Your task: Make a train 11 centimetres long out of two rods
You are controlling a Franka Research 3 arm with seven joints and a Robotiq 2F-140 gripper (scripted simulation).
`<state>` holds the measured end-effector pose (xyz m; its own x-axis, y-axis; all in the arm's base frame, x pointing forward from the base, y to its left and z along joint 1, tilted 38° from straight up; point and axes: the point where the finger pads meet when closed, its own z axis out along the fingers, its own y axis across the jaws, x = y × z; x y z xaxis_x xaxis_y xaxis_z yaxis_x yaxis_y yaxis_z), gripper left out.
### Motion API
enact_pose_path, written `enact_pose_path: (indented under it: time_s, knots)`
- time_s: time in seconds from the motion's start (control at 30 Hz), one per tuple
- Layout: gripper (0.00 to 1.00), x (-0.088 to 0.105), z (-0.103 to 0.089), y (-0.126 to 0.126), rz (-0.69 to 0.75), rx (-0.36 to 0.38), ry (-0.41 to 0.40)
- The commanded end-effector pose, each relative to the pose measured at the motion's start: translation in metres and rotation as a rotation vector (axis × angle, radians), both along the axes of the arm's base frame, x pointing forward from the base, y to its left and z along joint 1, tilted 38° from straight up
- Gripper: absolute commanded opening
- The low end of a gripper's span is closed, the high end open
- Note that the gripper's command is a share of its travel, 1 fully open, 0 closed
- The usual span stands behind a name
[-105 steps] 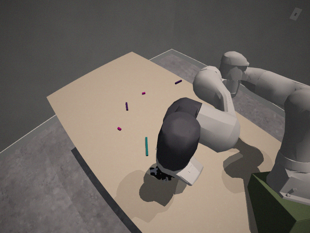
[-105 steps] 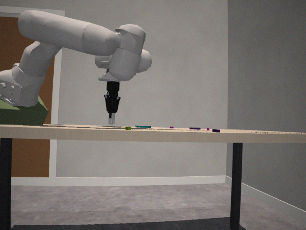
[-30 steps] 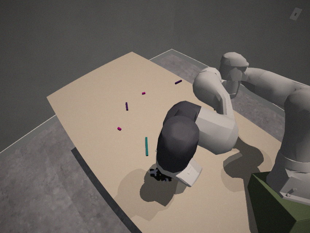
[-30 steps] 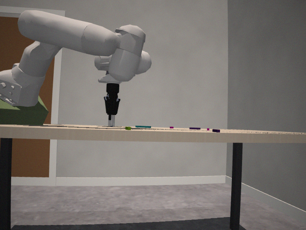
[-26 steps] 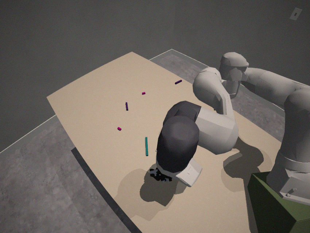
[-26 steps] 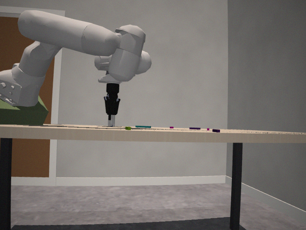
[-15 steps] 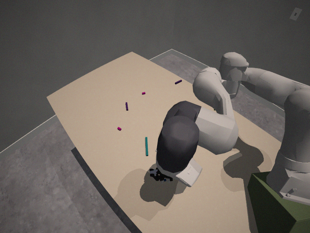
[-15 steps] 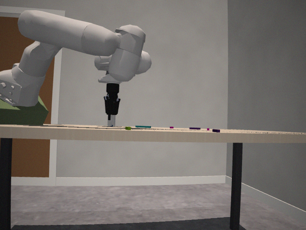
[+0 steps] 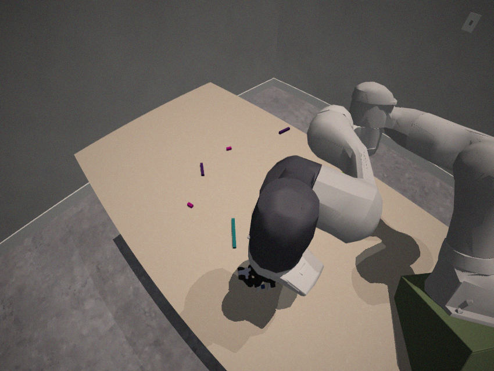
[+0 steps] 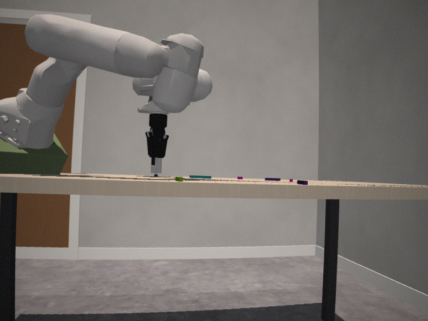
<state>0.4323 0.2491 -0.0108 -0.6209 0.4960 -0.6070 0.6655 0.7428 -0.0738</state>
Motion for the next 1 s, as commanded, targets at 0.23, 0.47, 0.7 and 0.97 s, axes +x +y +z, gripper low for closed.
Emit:
enact_pose_path:
  time_s: [0.23,0.47,0.7,0.97]
  knots:
    - [0.23,-0.017,0.033,0.018,-0.002,-0.004,-0.001]
    - [0.23,-0.030,0.057,0.032,-0.002,-0.004,-0.001]
    - [1.00,-0.032,0.062,0.034,-0.002,-0.004,-0.001]
    - [1.00,-0.032,0.062,0.034,-0.002,-0.004,-0.001]
